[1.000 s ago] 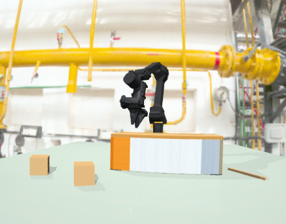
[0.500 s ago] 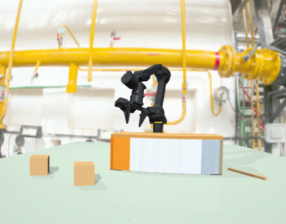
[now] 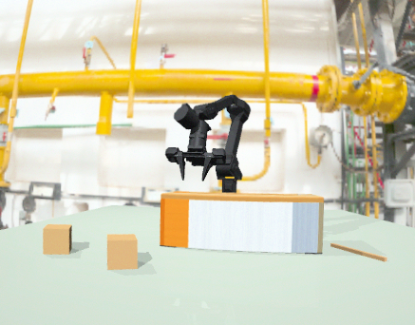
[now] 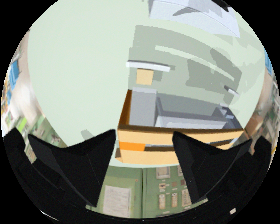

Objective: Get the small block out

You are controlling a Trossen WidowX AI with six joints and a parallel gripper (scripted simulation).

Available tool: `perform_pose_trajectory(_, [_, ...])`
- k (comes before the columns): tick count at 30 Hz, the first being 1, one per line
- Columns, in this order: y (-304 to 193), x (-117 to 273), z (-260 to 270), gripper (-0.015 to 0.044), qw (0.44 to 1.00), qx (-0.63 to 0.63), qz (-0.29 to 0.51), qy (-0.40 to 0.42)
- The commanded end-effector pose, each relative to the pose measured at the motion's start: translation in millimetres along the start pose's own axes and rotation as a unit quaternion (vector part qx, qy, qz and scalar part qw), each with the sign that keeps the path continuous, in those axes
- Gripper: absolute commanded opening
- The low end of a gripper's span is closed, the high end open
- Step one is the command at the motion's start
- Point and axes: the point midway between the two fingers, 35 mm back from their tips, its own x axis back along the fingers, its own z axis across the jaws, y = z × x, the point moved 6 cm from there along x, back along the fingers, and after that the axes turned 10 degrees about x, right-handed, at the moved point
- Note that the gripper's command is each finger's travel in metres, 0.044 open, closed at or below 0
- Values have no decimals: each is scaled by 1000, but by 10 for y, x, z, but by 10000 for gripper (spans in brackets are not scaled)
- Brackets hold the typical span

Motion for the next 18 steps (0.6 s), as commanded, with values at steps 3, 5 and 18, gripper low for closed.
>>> perform_pose_trajectory(3, [6,-23,5,285,1000,-20,4,0])
perform_pose_trajectory(5, [49,-235,9,285,1000,-20,5,0])
perform_pose_trajectory(18, [326,-893,-94,285,1000,-20,4,-1])
